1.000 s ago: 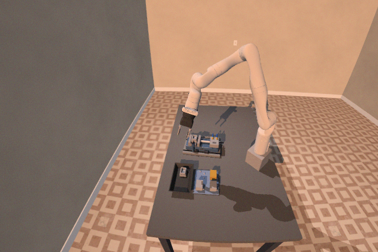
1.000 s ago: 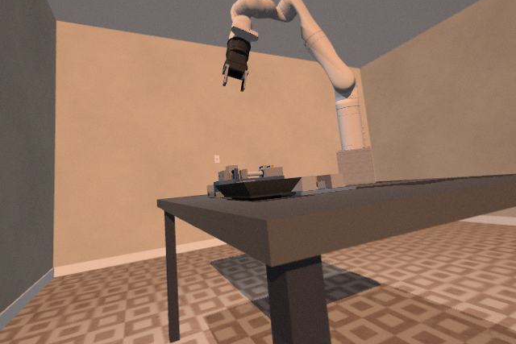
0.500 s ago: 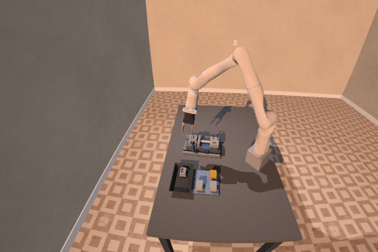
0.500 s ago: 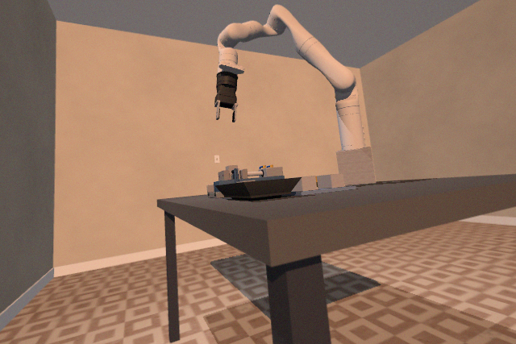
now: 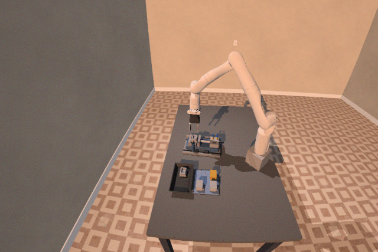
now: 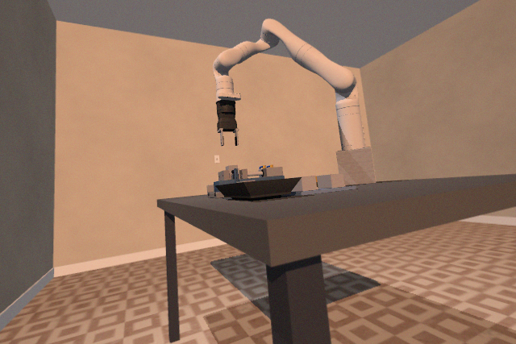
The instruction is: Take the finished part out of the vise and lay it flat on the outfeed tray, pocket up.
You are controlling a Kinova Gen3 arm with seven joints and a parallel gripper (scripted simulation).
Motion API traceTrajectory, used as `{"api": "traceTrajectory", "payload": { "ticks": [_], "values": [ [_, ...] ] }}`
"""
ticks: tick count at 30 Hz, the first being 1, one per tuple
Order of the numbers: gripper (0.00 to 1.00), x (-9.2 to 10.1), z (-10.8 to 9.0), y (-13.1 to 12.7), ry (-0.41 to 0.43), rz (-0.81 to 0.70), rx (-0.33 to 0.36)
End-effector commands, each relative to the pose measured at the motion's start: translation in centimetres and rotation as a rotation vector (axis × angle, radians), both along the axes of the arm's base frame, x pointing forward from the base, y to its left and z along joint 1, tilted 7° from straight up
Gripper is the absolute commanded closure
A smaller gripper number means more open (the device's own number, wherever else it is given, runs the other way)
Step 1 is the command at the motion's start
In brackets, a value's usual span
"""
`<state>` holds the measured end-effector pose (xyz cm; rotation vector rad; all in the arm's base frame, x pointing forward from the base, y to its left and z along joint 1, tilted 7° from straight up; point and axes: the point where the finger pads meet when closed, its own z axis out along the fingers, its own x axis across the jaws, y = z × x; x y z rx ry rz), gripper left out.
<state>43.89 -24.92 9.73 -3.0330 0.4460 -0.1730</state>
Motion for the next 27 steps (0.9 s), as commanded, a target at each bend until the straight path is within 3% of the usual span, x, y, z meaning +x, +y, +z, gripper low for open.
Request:
{"api": "traceTrajectory", "payload": {
  "ticks": [1, 21, 22, 27],
  "values": [
    [0.0, -0.2, -1.04, -0.66, 0.008, 0.005, 0.007],
    [0.0, -0.59, -1.36, -0.91, 0.017, 0.005, 0.008],
    [1.0, -0.6, -1.18, -0.94, 0.016, 0.006, 0.004],
    [1.0, -0.6, -1.18, -0.94, 0.016, 0.006, 0.004]
  ]
}}
